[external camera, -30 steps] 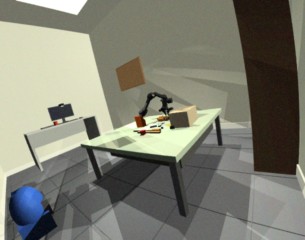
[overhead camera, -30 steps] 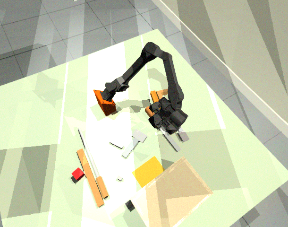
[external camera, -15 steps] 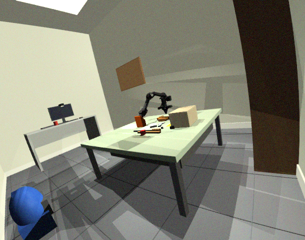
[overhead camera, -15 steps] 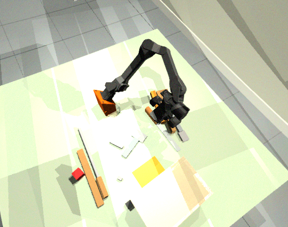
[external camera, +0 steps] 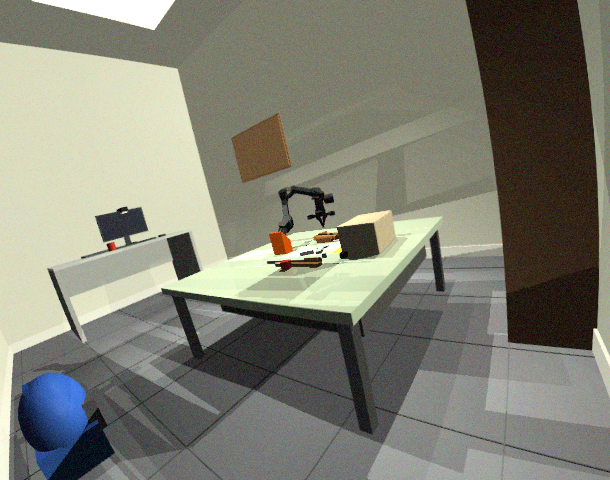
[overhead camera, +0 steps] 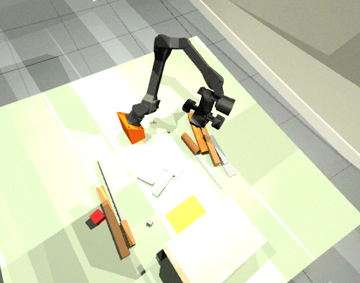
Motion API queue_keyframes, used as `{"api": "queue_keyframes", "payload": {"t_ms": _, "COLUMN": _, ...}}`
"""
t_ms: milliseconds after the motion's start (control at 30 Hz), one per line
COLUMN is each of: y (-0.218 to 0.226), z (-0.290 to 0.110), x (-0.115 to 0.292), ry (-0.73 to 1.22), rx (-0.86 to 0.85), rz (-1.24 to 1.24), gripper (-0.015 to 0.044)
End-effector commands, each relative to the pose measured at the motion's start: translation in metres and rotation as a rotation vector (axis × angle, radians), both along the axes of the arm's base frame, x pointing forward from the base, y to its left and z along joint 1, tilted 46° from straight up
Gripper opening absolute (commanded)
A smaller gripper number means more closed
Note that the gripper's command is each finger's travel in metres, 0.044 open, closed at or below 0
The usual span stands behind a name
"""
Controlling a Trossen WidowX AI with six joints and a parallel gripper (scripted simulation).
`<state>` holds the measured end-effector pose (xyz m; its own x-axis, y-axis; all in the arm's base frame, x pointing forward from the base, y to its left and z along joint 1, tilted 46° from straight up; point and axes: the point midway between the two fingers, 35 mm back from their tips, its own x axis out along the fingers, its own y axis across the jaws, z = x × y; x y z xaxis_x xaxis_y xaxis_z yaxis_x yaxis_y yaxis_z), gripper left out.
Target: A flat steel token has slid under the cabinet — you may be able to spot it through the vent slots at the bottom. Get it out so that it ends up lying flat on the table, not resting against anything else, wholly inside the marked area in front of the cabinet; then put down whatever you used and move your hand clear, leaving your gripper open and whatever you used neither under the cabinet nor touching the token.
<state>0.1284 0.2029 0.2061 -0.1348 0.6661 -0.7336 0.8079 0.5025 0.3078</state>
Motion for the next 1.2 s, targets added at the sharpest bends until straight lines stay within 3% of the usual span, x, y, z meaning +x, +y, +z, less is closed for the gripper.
{"api": "queue_keyframes", "payload": {"t_ms": 0, "y": -0.005, "z": 0.002, "x": -0.030, "ry": -0.054, "rx": 0.007, "rz": 0.062, "gripper": 0.0000}}
{"api": "queue_keyframes", "payload": {"t_ms": 467, "y": -0.038, "z": -0.001, "x": -0.111, "ry": -0.246, "rx": 0.112, "rz": 0.268, "gripper": 0.0000}}
{"api": "queue_keyframes", "payload": {"t_ms": 633, "y": -0.042, "z": -0.002, "x": -0.117, "ry": -0.263, "rx": 0.127, "rz": 0.288, "gripper": 0.0000}}
{"api": "queue_keyframes", "payload": {"t_ms": 1167, "y": 0.015, "z": -0.054, "x": -0.125, "ry": -0.261, "rx": 0.125, "rz": 0.290, "gripper": 0.0000}}
